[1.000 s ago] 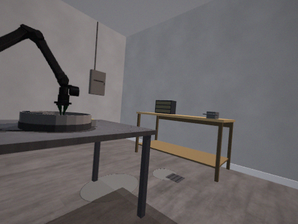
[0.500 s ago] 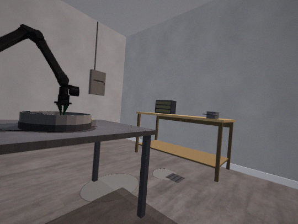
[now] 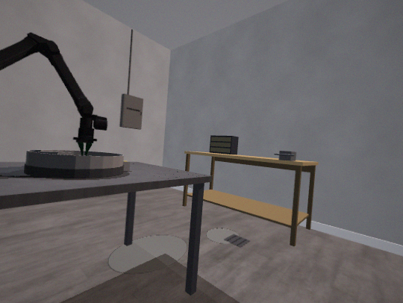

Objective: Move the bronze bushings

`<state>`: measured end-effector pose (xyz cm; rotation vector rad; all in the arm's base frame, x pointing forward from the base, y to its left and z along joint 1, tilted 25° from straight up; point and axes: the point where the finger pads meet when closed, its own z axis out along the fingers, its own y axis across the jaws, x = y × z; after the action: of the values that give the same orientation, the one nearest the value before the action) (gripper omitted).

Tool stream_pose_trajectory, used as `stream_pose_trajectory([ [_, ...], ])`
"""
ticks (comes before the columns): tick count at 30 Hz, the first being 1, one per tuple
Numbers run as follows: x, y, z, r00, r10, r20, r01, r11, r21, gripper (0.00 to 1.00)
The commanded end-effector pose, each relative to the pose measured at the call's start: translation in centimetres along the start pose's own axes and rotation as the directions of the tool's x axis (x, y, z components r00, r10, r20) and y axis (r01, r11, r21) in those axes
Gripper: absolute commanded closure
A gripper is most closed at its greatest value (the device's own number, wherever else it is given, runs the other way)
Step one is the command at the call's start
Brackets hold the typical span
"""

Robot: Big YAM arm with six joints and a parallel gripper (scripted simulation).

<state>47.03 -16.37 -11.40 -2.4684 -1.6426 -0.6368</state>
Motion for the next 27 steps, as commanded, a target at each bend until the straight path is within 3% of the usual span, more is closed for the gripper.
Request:
stream_pose_trajectory([
  [1,0.3,1.7,-0.9,1.0,-0.01,0.005,0.01,1.0,-0.027,0.87],
  [3,-0.4,1.7,-2.2,1.0,-0.008,0.008,0.008,0.999,-0.038,0.87],
  [9,-0.4,0.5,-3.4,1.0,0.001,0.005,-0.001,1.0,-0.019,0.87],
  [16,-0.3,1.0,-6.2,1.0,-0.003,0.004,0.004,1.0,-0.029,0.87],
  [19,-0.2,1.0,-6.3,1.0,-0.007,0.004,0.007,1.0,-0.028,0.87],
  [21,0.0,0.1,-4.3,1.0,-0.011,-0.002,0.011,1.0,0.009,0.87],
  [27,0.1,0.5,-4.7,1.0,-0.012,0.001,0.012,1.0,-0.005,0.87],
])
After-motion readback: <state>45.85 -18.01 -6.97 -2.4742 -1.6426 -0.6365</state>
